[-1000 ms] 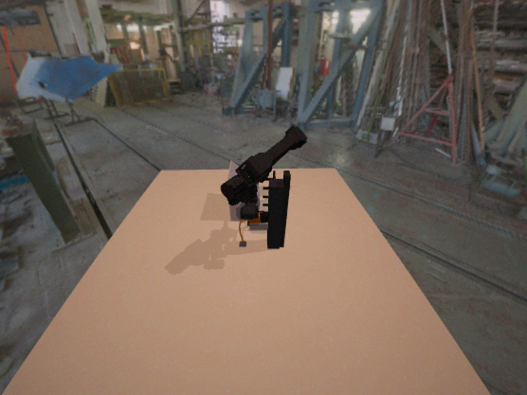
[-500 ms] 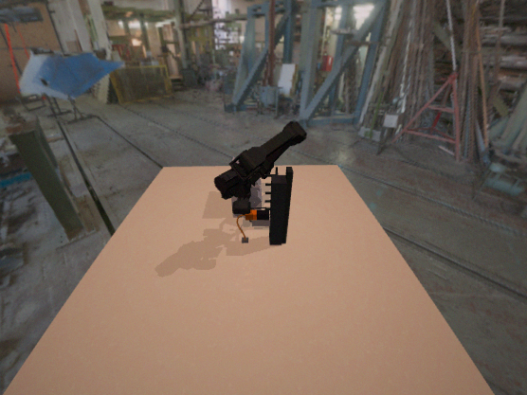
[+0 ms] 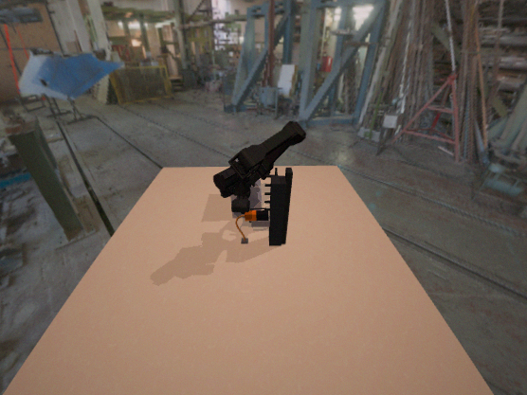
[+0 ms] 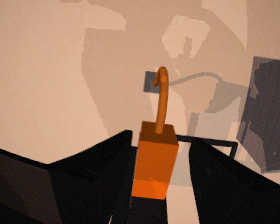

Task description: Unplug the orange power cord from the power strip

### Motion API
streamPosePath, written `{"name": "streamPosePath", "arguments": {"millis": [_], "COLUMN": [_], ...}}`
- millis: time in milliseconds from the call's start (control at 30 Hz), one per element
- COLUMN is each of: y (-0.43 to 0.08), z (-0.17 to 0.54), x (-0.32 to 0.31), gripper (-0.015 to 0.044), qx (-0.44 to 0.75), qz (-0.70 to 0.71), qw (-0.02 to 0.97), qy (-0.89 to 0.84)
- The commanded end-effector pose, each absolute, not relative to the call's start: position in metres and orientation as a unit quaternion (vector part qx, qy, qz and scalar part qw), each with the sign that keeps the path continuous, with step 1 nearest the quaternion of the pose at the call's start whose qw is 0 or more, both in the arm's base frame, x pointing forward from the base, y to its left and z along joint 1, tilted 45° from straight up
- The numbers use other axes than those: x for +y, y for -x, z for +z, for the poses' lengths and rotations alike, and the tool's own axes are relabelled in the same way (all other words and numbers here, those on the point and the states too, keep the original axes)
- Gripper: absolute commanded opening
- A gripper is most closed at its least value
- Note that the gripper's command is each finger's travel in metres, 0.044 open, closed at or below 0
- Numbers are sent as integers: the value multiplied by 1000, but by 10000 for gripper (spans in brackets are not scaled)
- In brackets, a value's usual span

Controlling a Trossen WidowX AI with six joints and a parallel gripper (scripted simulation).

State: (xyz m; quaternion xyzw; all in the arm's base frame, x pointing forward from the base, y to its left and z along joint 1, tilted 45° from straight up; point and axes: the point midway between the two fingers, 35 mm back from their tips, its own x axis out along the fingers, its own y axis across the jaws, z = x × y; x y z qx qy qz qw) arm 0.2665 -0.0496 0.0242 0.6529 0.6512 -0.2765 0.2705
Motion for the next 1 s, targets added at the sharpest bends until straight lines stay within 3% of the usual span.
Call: {"name": "streamPosePath", "arguments": {"millis": [0, 833, 967], "y": [-267, -268, -267], "z": [27, 31, 33], "x": [-49, -28, -30], "gripper": [160, 160, 55], "qx": [651, 651, 653], "qz": [-275, -275, -275], "qw": [272, 272, 273], "qy": [-653, -653, -651]}}
